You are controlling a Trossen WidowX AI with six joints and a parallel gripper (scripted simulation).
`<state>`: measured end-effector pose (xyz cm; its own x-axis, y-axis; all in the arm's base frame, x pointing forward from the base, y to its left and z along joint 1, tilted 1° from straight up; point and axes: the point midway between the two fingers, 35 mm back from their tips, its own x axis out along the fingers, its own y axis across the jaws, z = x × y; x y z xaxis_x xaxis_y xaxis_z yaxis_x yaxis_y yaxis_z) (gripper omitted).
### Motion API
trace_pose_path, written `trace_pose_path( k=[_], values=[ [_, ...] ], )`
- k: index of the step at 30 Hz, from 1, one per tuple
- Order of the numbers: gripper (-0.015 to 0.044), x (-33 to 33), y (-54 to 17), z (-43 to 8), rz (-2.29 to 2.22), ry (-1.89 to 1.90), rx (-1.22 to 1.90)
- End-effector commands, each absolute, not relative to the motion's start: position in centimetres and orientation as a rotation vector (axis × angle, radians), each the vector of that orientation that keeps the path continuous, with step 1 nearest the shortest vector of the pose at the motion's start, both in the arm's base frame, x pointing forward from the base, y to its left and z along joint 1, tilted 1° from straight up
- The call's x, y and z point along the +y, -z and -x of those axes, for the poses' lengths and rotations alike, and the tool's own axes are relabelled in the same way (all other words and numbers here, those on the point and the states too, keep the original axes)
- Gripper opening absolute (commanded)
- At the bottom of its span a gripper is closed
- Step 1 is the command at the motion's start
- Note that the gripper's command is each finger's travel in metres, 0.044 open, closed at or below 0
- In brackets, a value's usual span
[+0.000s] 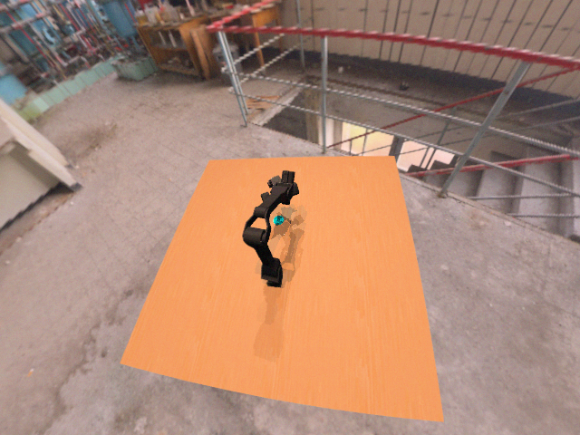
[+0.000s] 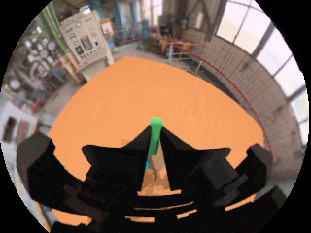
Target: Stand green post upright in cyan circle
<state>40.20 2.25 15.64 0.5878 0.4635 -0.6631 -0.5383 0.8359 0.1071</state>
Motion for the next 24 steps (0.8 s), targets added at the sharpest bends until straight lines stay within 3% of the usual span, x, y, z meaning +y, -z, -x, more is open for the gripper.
trace_pose_path(
  k=[1,24],
  values=[
    [0.0023,2.15,-15.52,-40.09,0.091,-0.588,0.717],
    [0.0023,1.59,-15.83,-39.79,0.043,-0.609,0.58]
  ],
)
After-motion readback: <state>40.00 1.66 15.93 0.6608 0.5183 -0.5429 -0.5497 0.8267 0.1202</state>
